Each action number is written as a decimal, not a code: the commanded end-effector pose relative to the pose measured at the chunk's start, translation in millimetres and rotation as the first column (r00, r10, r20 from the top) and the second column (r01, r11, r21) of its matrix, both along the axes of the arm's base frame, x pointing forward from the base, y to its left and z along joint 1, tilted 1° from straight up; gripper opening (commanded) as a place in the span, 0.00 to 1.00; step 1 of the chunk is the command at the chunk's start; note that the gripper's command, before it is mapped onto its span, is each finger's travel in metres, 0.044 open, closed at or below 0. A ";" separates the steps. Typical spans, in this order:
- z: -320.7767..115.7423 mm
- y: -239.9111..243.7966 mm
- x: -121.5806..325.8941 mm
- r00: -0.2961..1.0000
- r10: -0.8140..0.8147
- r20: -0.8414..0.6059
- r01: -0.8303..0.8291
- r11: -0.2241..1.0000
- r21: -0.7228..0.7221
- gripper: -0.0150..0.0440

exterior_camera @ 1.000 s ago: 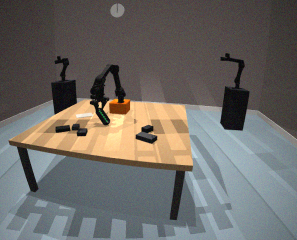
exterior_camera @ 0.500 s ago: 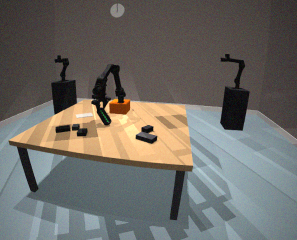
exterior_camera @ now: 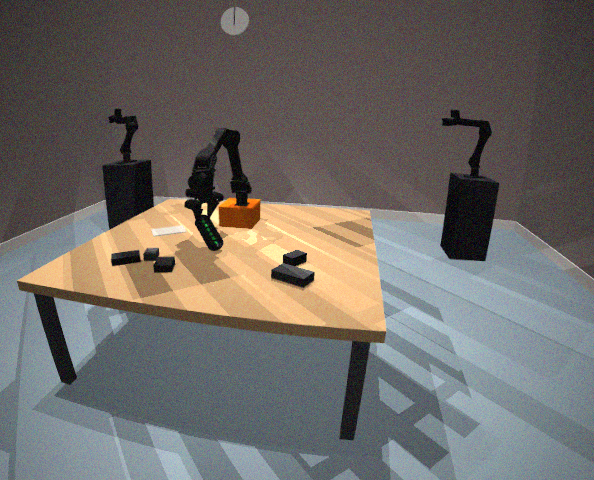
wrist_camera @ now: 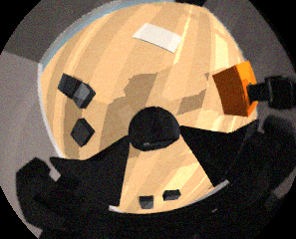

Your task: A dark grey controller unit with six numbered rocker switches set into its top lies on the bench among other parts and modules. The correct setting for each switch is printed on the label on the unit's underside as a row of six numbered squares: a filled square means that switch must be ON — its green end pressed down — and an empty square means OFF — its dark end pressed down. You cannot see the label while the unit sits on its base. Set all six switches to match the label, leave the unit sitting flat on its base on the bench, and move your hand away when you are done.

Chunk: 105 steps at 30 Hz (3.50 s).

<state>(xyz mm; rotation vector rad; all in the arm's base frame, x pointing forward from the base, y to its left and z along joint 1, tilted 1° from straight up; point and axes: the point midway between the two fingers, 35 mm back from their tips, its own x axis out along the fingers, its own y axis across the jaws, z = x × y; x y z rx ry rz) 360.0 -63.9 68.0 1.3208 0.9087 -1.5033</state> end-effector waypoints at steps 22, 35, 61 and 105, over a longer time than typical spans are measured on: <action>6.1 20.1 6.0 1.000 -0.002 0.003 0.002 1.000 -0.030 0.82; 8.4 30.6 9.3 1.000 -0.003 -0.004 0.003 0.999 -0.050 0.82; 11.2 52.0 16.2 1.000 -0.006 -0.017 0.004 0.996 -0.089 0.82; 12.5 79.8 23.5 1.000 -0.001 0.009 0.002 1.000 -0.008 0.82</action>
